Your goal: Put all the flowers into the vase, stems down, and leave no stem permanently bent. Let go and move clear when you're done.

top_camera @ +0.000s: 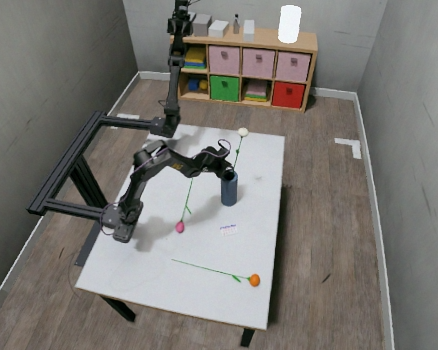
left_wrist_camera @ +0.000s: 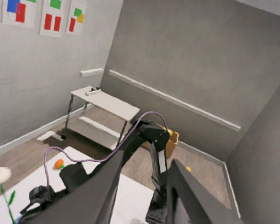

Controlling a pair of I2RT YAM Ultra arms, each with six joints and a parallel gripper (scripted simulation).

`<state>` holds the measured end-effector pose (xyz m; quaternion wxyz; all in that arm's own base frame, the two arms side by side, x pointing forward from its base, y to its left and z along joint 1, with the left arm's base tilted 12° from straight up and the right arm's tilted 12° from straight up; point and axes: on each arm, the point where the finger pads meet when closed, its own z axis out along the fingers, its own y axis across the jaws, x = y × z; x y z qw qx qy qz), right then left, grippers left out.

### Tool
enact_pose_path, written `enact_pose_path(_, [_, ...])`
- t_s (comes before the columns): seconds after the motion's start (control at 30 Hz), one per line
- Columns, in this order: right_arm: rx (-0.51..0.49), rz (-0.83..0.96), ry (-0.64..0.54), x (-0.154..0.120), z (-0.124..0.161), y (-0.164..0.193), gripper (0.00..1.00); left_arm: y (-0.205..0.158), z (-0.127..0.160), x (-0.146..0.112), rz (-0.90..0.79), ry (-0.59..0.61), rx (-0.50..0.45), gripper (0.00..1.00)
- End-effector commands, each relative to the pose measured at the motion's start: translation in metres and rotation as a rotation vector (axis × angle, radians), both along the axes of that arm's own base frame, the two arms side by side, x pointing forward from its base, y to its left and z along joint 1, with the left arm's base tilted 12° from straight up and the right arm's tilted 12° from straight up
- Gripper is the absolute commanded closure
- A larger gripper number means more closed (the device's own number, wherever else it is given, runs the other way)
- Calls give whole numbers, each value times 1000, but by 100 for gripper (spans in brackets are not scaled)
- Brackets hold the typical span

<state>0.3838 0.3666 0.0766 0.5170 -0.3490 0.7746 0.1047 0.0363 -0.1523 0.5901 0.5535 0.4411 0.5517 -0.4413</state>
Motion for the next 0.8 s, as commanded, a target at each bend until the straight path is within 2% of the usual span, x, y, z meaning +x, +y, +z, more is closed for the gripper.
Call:
enact_pose_path(0.0, [26, 19, -25, -3, 15, 3, 73, -6, 0, 1, 1, 10, 12, 70])
enact_pose_path(0.33, [26, 22, -24, -4, 13, 4, 40, -6, 0, 1, 1, 10, 12, 70])
enact_pose_path(0.77, [25, 23, -22, -5, 11, 5, 40, -6, 0, 1, 1, 10, 12, 70])
